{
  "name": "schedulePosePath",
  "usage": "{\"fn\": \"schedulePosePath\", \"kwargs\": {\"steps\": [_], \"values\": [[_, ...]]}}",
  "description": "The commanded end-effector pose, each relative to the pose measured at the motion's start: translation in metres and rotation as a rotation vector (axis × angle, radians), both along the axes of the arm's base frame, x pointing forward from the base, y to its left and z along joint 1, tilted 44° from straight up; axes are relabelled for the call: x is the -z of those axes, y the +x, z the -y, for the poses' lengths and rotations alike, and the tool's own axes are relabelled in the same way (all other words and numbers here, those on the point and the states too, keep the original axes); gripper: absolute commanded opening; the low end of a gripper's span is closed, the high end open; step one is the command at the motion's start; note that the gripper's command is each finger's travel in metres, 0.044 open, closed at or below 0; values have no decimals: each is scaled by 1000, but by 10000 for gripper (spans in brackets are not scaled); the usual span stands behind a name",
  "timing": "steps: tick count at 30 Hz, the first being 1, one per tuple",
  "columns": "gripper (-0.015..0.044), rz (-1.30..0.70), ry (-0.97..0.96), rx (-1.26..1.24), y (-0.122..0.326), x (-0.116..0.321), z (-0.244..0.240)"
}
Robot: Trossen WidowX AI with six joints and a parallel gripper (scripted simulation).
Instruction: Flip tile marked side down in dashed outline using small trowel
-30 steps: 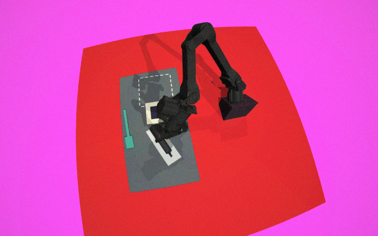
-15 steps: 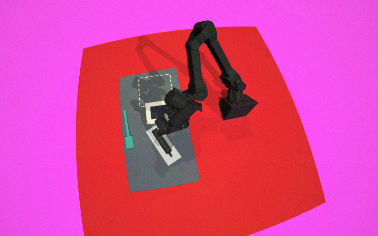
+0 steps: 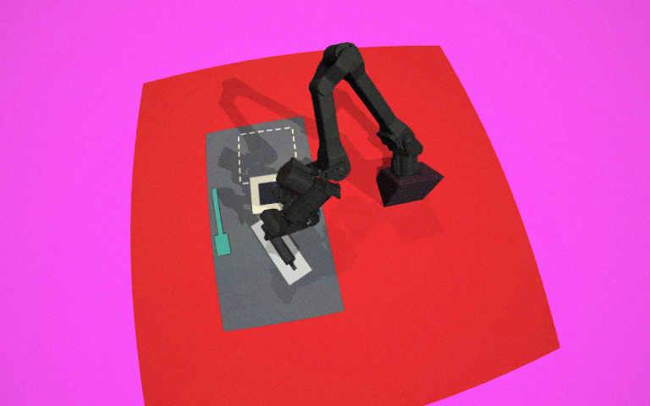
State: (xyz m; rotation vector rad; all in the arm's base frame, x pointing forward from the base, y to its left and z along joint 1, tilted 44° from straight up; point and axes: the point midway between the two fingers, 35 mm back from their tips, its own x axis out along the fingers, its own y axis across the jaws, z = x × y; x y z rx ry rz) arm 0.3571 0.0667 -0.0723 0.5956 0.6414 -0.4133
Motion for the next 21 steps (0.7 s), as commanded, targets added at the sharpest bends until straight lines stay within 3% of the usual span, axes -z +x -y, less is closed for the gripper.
{"fn": "schedulePosePath", "kwargs": {"steps": [1, 18, 21], "values": [[300, 1, -1, -3, 5, 4, 1], [300, 2, -1, -1, 22, 22, 7], [221, 2, -1, -1, 22, 22, 7]]}}
